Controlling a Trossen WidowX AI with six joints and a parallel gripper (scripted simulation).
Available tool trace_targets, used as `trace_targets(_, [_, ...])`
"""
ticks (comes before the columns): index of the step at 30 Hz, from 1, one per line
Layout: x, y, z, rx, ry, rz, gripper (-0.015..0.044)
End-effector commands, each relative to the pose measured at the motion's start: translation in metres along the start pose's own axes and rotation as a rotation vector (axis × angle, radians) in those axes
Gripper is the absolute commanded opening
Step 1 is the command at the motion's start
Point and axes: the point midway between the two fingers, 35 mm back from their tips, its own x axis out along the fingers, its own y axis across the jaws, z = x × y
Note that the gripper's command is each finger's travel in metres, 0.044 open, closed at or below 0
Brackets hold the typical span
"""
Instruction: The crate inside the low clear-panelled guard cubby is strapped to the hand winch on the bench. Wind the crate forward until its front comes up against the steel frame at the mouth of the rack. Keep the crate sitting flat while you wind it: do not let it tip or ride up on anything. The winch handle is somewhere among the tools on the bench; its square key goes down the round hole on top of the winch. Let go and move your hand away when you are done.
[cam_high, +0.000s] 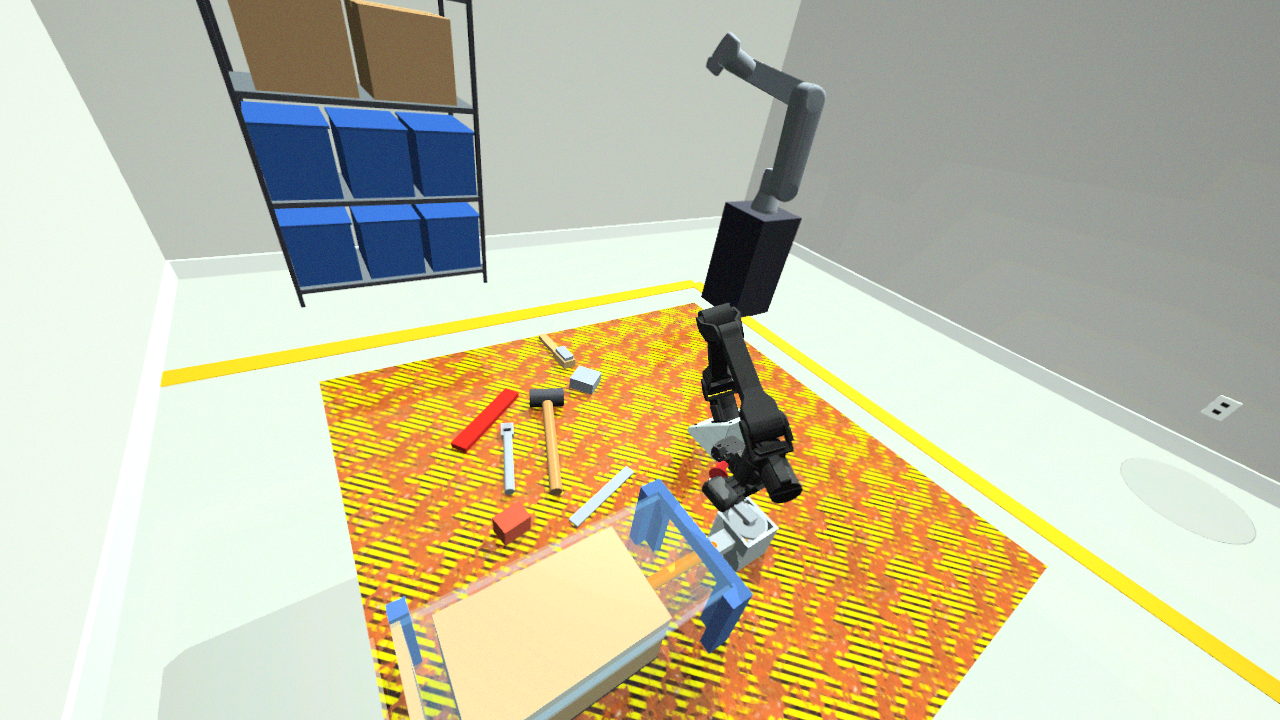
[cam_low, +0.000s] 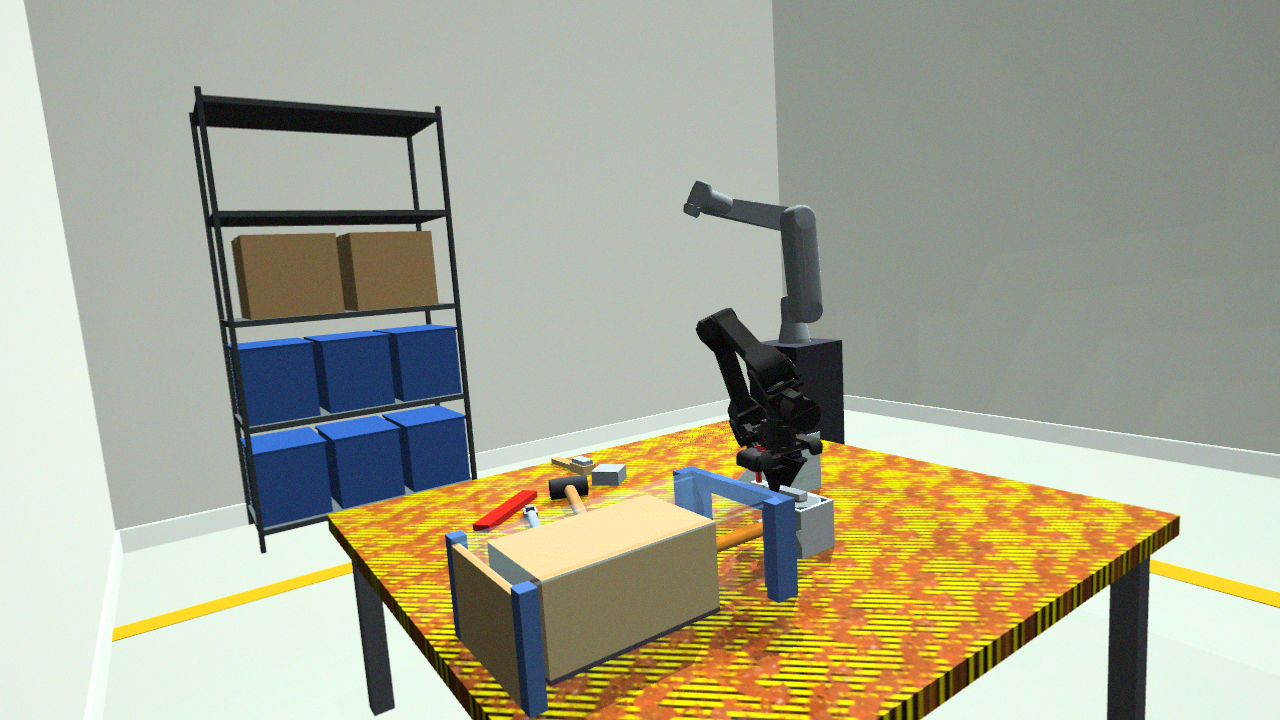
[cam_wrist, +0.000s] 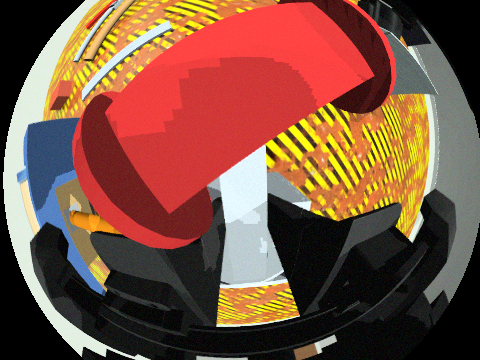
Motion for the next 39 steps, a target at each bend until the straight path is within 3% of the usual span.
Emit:
trace_targets(1, [0.0, 0.0, 0.0, 0.0, 0.0, 0.0, 0.021])
trace_targets(10, [0.0, 0.0, 0.0, 0.0, 0.0, 0.0, 0.044])
trace_targets(16, [-0.014, 0.002, -0.001, 0.0, 0.01, -0.001, 0.044])
trace_targets(25, [-0.128, -0.001, 0.009, -0.006, 0.083, -0.01, 0.044])
trace_targets(33, [-0.128, 0.0, 0.009, -0.01, 0.091, 0.001, 0.044])
trace_targets(39, [-0.128, 0.0, 0.009, -0.01, 0.091, 0.001, 0.0282])
